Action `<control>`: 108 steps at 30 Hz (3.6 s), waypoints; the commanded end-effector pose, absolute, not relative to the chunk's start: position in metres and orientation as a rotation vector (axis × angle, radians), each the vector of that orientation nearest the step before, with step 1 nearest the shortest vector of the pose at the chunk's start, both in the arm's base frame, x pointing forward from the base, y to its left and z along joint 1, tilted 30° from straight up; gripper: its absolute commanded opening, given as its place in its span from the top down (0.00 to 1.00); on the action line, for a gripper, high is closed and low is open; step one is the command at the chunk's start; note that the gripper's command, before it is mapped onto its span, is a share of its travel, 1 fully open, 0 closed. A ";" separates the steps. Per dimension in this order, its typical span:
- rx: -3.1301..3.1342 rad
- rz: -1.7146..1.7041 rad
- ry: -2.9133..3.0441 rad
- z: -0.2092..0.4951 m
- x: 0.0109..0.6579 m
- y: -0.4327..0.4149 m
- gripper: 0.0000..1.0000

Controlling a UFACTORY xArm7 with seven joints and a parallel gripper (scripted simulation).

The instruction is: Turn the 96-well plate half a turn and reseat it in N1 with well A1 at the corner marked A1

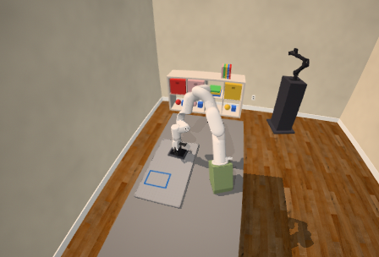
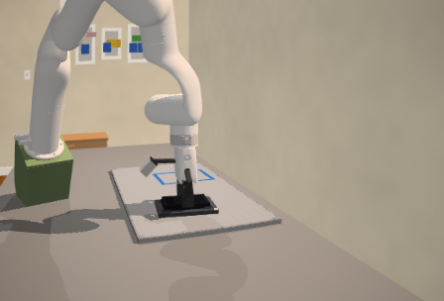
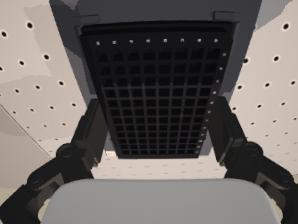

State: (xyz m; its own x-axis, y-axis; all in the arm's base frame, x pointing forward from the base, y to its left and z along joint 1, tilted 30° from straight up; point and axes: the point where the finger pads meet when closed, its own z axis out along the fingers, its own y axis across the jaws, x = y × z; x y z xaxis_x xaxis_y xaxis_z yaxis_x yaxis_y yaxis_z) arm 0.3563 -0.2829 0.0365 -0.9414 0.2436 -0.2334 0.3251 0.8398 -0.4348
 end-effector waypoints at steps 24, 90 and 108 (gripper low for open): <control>0.442 -0.717 2.847 0.038 0.357 -0.283 1.00; 0.442 -0.717 2.847 0.055 0.356 -0.273 1.00; 0.442 -0.717 2.847 0.075 0.354 -0.261 1.00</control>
State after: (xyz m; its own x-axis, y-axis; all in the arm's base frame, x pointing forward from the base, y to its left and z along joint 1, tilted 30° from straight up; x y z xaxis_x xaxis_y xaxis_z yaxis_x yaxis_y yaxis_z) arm 0.3528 -0.2647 0.0688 -0.9414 0.2434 -0.2337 0.3251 0.8397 -0.4350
